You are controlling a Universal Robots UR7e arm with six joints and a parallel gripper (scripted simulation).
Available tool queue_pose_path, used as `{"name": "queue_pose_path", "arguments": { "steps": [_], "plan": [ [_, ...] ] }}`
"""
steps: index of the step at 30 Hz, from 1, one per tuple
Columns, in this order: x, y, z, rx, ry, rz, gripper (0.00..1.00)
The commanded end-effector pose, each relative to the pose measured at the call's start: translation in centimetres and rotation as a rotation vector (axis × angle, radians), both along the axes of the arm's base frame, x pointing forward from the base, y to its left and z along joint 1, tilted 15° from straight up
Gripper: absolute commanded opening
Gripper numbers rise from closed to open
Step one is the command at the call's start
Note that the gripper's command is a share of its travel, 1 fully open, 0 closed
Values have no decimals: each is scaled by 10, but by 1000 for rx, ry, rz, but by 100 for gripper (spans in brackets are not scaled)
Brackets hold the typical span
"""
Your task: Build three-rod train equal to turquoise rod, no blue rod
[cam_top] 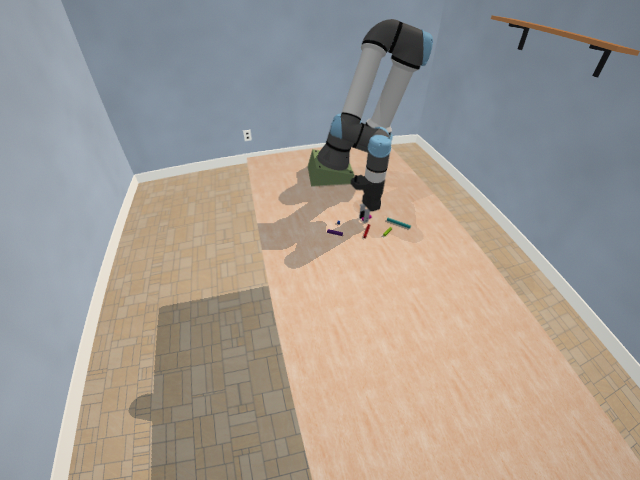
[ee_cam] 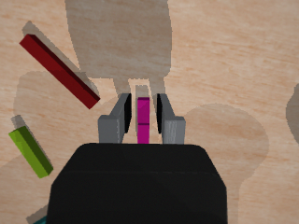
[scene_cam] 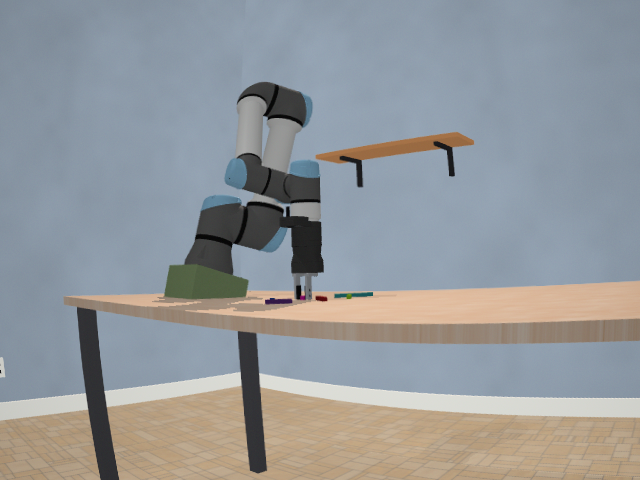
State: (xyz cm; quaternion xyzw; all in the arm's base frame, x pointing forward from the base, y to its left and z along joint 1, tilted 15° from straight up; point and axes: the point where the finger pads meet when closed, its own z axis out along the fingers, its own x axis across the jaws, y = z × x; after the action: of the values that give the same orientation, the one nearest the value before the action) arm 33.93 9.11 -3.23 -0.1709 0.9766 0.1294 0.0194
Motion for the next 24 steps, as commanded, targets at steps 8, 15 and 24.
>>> {"name": "queue_pose_path", "arguments": {
  "steps": [8, 15, 24],
  "plan": [
    [0, 0, 0, 0, -1, 0, 54],
    [0, -2, 5, 0, -1, 0, 54],
    [1, -7, 25, 0, -1, 0, 54]
  ]
}}
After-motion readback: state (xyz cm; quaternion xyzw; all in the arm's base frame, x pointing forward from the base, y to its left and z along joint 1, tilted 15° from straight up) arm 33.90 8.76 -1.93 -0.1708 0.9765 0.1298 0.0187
